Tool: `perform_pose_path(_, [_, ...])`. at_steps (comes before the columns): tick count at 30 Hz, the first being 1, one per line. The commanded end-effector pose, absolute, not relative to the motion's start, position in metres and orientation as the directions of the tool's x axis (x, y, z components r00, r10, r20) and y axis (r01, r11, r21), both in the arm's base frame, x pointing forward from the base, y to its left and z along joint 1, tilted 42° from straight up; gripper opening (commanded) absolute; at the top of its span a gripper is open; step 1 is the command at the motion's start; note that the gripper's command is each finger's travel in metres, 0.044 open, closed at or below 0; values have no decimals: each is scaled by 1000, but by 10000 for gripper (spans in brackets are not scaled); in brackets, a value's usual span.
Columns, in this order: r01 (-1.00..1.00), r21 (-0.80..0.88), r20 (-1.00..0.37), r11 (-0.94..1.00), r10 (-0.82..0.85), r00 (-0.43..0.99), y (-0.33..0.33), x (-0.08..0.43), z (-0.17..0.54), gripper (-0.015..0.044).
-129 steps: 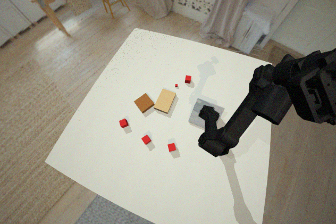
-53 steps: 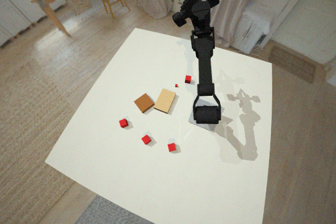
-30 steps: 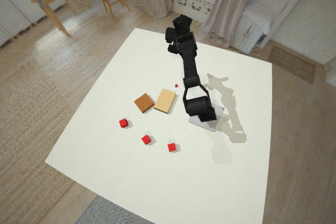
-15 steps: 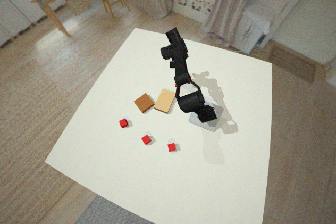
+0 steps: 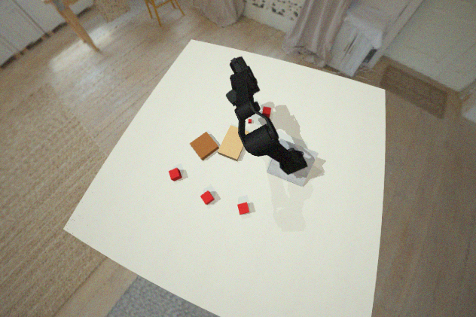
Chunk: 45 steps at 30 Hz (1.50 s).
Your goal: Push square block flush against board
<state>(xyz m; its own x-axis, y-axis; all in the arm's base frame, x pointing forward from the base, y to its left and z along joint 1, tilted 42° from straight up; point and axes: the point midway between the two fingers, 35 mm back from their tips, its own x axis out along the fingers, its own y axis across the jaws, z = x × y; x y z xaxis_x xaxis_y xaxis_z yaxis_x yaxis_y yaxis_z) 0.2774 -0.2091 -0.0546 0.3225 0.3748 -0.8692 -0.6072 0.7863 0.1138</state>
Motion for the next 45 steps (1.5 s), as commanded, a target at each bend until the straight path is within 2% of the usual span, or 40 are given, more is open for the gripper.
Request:
perform_pose_path(1, [-704, 172, -841, 690, 475, 260, -180, 272, -60, 0])
perform_pose_path(11, [-849, 264, -754, 459, 647, 115, -123, 258, -61, 0])
perform_pose_path(17, [-850, 266, -752, 455, 650, 112, -122, 258, -62, 0])
perform_pose_path(25, [-851, 265, -751, 454, 651, 114, -86, 264, -102, 0])
perform_pose_path(45, [-850, 263, -755, 457, 646, 114, -103, 254, -116, 0])
